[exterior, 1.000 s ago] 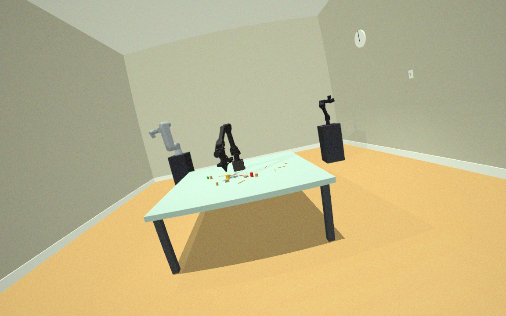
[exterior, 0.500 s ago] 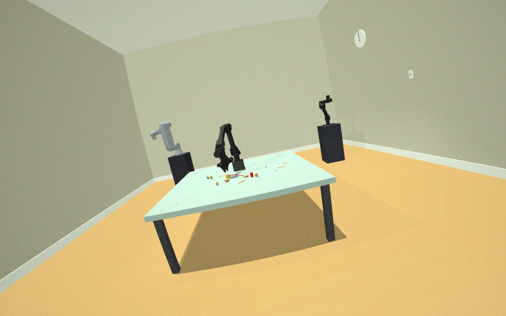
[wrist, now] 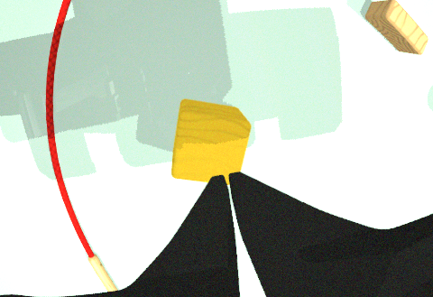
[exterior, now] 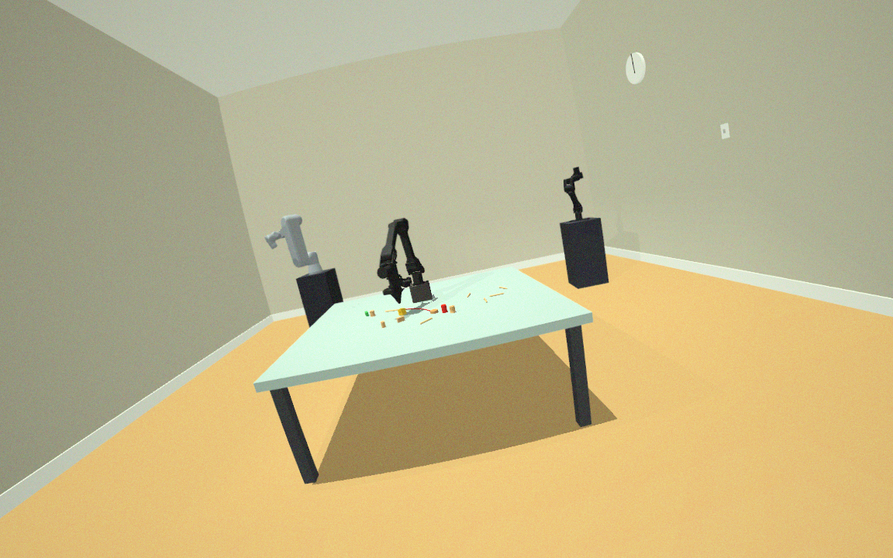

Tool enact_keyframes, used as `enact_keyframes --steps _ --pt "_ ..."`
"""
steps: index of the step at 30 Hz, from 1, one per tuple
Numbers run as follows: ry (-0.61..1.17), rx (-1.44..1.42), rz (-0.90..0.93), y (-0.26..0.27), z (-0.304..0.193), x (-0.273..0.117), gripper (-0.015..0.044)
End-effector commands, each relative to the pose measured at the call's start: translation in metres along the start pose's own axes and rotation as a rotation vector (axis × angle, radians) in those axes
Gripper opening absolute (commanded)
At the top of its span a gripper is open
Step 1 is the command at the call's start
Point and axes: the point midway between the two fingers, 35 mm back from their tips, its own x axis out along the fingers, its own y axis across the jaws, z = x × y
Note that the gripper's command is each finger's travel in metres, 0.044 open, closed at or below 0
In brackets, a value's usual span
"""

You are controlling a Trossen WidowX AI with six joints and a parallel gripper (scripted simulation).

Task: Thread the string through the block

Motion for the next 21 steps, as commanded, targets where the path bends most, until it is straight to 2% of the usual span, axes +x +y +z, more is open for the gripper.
enact_keyframes --steps 1,7,10,21 --pt "0.0 0.0 0.0 0.0 0.0 0.0 0.0" --pt "0.0 0.0 0.0 0.0 0.0 0.0 0.0" --pt "0.001 0.162 0.0 0.004 -0.006 -0.001 0.0079" --pt "0.008 1.382 -0.003 0.039 -0.045 -0.003 0.0368"
